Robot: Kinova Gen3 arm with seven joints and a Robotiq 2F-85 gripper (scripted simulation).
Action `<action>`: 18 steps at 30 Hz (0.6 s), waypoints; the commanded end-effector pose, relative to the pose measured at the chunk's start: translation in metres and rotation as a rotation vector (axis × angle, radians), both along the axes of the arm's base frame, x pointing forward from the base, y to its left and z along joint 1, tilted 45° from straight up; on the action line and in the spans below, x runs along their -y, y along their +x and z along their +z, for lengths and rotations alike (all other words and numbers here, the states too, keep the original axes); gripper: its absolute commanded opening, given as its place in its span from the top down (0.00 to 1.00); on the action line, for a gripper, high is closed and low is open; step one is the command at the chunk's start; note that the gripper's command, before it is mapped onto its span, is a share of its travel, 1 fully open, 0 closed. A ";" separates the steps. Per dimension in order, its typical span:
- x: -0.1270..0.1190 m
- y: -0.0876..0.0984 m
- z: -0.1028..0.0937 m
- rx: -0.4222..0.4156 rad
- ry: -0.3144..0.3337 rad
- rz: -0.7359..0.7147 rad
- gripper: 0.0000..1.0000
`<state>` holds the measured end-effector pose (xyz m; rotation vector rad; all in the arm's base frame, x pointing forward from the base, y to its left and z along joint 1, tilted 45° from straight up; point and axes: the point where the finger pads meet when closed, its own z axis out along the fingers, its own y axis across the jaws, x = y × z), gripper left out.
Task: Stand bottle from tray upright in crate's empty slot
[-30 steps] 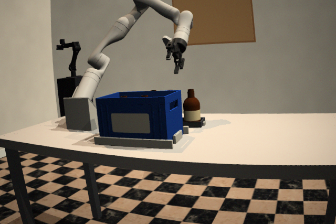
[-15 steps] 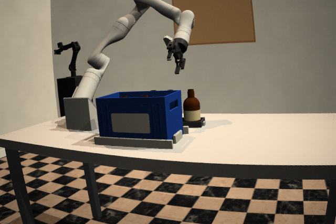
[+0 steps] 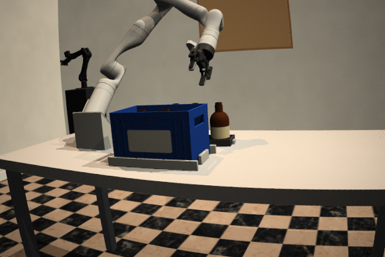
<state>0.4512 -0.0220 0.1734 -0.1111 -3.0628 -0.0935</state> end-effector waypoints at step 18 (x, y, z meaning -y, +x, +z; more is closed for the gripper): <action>0.026 0.000 -0.028 -0.064 0.058 -0.077 0.00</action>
